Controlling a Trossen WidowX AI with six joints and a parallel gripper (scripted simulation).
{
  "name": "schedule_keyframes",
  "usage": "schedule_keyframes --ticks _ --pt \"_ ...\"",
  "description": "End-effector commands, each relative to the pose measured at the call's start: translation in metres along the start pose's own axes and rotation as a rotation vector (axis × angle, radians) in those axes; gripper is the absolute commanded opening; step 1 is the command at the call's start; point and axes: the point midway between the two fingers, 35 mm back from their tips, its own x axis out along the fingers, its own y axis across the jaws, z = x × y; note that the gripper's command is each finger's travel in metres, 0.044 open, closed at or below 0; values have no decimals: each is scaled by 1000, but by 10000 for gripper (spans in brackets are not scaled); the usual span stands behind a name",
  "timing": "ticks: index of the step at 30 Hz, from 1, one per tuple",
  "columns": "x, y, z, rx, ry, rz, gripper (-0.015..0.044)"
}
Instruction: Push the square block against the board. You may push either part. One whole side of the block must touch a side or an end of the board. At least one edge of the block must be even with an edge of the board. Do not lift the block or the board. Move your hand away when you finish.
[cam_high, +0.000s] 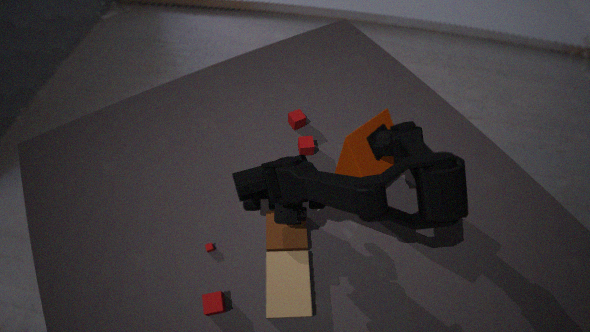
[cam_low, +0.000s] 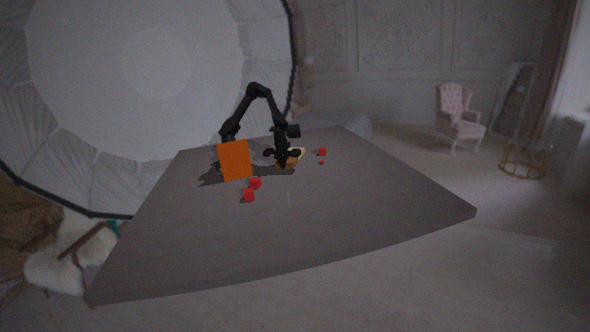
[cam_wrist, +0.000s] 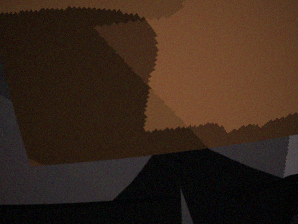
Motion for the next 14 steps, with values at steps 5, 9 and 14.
schedule_keyframes --ticks 5,9,14 --pt "1 0 12 -4 -3 4 0" --pt "1 0 12 -4 -3 4 0" --pt "1 -1 5 -4 -3 4 0"
